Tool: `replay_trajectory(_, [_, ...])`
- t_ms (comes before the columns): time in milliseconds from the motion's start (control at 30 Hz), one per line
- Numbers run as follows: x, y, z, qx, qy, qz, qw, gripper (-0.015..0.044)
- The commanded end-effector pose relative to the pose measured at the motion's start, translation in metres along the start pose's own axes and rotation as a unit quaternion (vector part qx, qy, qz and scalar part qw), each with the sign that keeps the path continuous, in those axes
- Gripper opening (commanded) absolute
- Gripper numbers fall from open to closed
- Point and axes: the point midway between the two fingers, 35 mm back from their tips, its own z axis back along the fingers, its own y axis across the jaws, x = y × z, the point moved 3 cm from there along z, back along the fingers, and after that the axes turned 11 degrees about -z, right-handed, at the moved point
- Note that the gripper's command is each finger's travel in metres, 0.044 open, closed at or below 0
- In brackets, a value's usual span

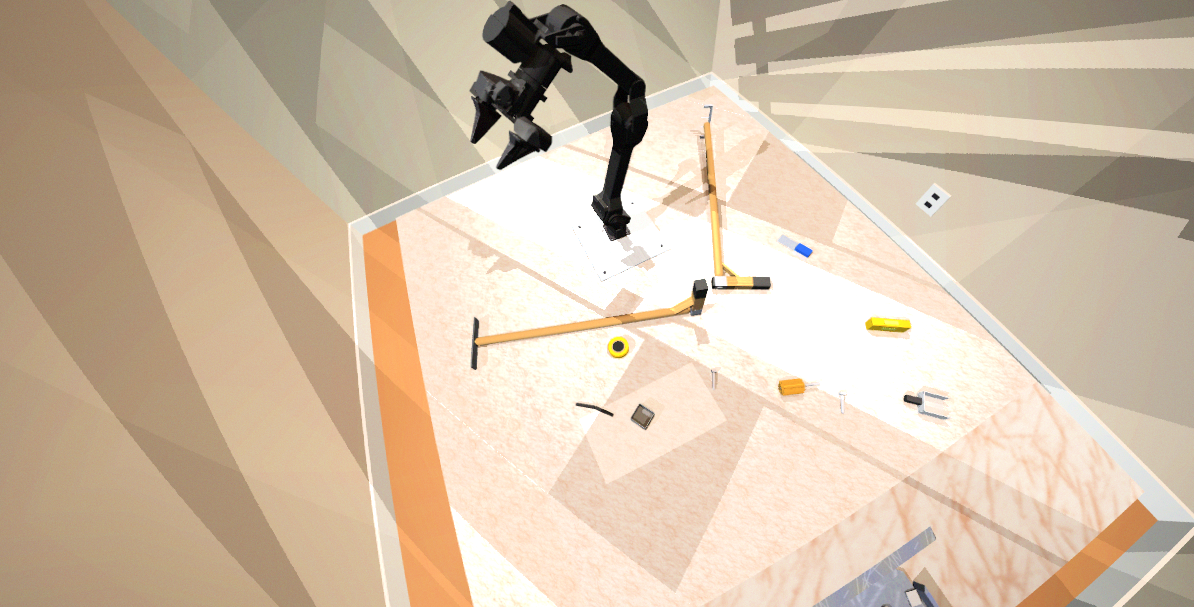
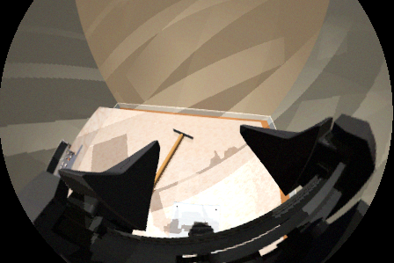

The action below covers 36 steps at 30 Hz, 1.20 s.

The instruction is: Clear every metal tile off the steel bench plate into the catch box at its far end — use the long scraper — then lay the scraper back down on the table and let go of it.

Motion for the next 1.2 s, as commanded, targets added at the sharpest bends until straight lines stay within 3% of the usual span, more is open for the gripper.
replay_trajectory(0, [-0.004, 0.003, -0.01, 0.001, 0.022, -0.013, 1.0, 0.044])
replay_trajectory(400, [-0.015, 0.016, -0.026, 0.004, 0.072, -0.039, 0.997, 0.044])
replay_trajectory(1167, [-0.015, 0.016, -0.026, 0.004, 0.072, -0.039, 0.997, 0.044])
